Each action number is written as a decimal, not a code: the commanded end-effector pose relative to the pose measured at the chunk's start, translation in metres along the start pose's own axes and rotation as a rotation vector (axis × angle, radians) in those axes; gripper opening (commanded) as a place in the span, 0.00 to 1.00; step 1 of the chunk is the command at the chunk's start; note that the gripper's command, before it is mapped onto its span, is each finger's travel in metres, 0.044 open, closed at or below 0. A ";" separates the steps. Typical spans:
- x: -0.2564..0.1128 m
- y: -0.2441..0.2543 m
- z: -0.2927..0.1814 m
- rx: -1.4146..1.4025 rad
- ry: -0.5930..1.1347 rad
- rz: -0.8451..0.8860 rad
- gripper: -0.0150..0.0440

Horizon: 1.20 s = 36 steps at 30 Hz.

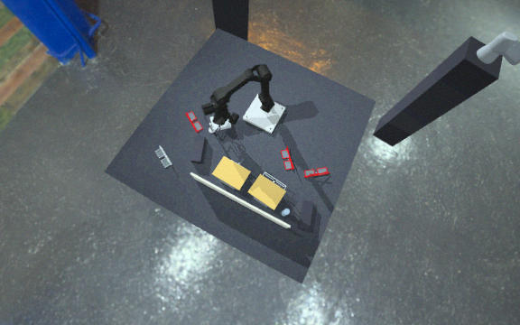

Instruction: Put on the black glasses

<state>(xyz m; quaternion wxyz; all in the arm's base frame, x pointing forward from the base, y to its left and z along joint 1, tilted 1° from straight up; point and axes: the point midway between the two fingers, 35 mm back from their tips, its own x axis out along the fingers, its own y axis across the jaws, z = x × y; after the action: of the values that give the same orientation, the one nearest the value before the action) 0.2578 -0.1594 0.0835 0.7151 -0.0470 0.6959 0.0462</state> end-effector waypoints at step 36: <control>0.002 0.012 -0.019 0.003 0.011 0.003 0.25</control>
<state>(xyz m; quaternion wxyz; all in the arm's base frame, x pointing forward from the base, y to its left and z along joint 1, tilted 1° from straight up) 0.2430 -0.1521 0.0830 0.7153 -0.0454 0.6959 0.0444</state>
